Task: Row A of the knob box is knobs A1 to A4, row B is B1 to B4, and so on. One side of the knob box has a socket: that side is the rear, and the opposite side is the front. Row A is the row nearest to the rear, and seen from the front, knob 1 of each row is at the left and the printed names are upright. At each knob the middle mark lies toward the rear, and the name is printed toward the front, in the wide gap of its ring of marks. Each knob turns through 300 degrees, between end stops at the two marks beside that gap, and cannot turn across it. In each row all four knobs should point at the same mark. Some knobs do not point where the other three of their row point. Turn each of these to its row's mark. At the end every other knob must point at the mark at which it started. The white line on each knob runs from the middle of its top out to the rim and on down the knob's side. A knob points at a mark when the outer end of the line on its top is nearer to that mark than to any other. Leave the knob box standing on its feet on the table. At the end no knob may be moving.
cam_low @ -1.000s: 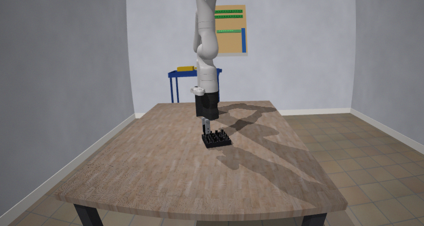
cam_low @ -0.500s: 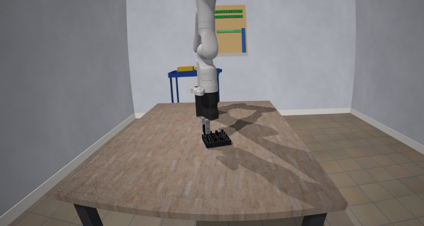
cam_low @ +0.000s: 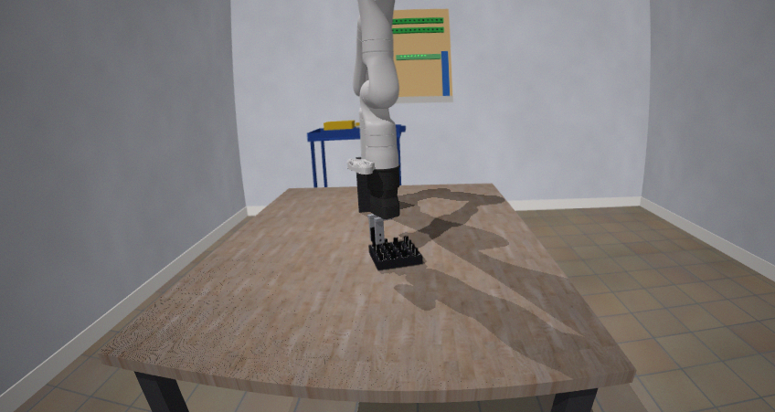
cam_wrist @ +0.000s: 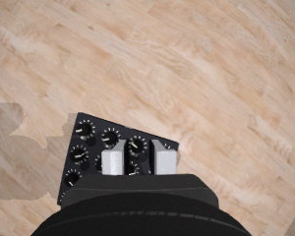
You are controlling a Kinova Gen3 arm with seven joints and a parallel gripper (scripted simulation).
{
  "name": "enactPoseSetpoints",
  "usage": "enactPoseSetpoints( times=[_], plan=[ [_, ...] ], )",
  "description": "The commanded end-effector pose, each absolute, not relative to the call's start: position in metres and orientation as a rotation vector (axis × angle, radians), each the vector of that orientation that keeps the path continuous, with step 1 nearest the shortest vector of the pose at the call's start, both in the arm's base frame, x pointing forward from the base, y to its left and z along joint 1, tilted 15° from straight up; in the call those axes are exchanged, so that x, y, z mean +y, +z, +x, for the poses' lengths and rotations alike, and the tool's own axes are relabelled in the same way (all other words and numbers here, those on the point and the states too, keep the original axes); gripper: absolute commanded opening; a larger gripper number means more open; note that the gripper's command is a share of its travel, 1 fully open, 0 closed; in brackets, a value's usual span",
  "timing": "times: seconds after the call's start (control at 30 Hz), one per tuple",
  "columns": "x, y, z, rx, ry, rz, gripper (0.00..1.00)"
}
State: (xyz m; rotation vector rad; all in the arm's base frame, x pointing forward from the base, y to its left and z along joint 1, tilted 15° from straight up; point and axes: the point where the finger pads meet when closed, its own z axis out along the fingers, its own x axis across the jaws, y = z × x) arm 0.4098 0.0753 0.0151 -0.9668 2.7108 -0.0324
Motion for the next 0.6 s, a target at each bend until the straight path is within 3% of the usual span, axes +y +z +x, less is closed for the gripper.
enactPoseSetpoints(
  times=[0.0, 0.57],
  plan=[
    [0.0758, 0.0156, 0.4148, 2.702, -0.037, -0.975, 0.46],
    [0.0749, 0.016, 0.4165, 2.703, -0.037, -0.975, 0.46]
  ],
)
